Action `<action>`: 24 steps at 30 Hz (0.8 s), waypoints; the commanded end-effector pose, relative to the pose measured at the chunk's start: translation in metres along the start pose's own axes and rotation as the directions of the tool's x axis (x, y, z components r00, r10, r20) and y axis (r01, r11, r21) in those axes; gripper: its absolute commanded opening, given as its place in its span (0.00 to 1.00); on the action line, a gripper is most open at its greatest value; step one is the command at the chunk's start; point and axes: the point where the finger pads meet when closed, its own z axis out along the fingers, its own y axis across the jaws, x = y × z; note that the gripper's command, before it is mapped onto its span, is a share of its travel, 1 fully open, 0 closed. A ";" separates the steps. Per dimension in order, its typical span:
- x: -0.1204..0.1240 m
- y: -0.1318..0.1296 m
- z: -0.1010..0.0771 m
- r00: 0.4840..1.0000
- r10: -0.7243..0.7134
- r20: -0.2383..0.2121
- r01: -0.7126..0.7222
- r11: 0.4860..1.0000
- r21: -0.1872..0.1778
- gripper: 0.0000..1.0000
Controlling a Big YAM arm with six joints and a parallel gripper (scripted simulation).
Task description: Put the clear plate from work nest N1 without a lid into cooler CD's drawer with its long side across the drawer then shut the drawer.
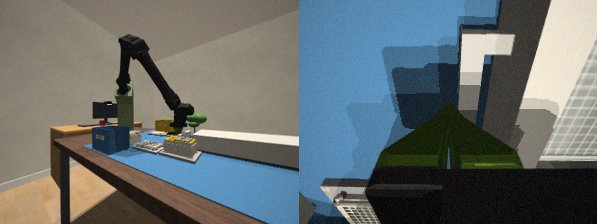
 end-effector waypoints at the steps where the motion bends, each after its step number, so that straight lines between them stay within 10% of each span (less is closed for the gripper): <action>1: -0.019 -0.020 -0.009 1.000 0.002 0.021 -0.003 0.999 0.041 0.00; 24: -0.020 -0.041 -0.011 1.000 -0.006 0.024 0.006 1.000 0.029 0.00</action>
